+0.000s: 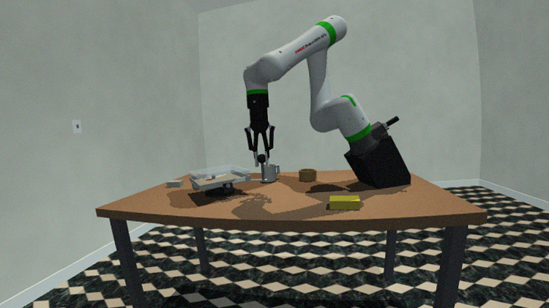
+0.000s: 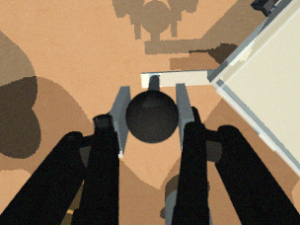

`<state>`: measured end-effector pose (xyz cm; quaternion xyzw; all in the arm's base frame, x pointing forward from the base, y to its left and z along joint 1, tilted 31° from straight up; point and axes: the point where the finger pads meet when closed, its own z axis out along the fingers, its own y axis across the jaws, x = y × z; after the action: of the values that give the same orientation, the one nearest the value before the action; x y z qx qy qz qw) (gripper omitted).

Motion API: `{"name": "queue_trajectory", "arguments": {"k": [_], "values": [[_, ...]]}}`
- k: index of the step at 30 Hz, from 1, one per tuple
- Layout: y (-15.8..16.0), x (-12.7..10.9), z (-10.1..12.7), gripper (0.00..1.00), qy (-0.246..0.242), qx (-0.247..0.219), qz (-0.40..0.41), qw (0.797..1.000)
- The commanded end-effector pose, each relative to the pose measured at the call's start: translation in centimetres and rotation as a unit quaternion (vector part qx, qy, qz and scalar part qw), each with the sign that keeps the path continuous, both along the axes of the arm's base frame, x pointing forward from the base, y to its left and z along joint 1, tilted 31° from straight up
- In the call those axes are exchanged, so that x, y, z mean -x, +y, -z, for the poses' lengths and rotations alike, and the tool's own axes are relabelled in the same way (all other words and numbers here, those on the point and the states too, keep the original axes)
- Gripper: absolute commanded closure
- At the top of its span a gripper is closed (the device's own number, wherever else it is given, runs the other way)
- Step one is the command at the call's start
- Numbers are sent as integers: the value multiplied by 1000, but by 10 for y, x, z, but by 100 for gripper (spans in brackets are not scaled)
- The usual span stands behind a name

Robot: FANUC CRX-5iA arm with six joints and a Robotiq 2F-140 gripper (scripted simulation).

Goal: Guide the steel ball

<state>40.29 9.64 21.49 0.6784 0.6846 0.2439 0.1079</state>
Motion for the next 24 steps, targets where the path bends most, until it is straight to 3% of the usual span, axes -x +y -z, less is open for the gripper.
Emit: {"name": "queue_trajectory", "arguments": {"k": [1,24], "values": [[0,0,0,90,0,0,0,1000],[-2,0,1,90,0,0,0,1000]]}}
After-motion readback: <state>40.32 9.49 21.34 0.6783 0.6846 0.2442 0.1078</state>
